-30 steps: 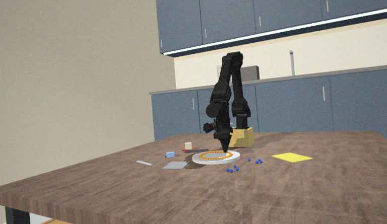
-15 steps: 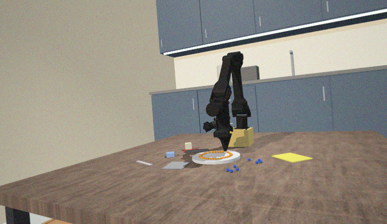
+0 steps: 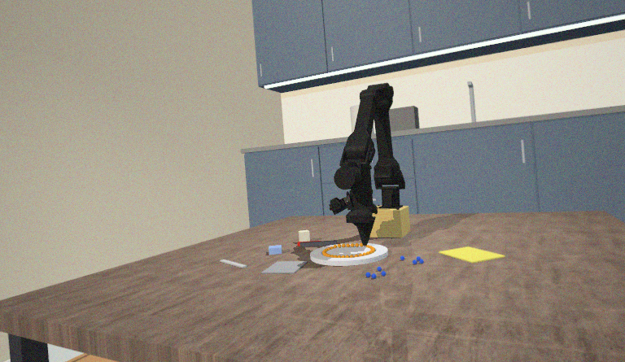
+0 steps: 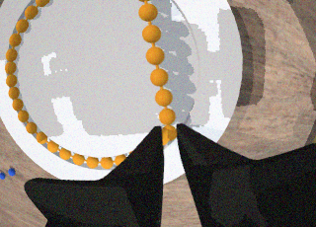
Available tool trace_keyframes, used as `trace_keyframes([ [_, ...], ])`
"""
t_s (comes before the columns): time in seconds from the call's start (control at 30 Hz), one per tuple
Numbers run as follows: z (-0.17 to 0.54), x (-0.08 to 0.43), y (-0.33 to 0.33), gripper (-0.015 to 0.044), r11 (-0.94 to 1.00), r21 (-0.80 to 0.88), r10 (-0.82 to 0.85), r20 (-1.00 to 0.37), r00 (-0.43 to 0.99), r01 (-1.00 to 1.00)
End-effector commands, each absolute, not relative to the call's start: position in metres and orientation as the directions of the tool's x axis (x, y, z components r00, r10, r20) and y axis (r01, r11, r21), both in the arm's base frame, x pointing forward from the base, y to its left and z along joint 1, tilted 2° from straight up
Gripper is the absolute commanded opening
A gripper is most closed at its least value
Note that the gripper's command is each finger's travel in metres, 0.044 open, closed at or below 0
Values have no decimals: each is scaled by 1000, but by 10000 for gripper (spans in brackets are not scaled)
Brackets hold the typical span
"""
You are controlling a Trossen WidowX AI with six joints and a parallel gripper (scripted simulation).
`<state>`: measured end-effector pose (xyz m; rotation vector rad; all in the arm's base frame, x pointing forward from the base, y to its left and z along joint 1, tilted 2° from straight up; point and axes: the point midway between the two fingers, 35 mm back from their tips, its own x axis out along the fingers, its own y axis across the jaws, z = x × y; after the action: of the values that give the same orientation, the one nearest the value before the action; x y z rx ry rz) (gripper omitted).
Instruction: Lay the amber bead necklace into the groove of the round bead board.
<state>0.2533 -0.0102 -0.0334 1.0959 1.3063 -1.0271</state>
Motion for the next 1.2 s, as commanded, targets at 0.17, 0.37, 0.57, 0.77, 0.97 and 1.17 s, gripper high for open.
trace_keyframes([
  [0.17, -34, 253, -10, 131, 199, 25, 37, -999, 18, 980],
  [0.37, -34, 253, -10, 289, 199, 25, 37, -999, 18, 980],
  [0.57, -32, 251, -10, 440, 199, 19, 38, -999, 11, 980],
  [0.77, -29, 251, -10, 440, 201, 18, 40, -999, 10, 979],
  [0.97, -29, 251, -10, 440, 201, 18, 40, -999, 10, 979],
  [1.17, -29, 251, -10, 440, 201, 18, 40, -999, 10, 979],
])
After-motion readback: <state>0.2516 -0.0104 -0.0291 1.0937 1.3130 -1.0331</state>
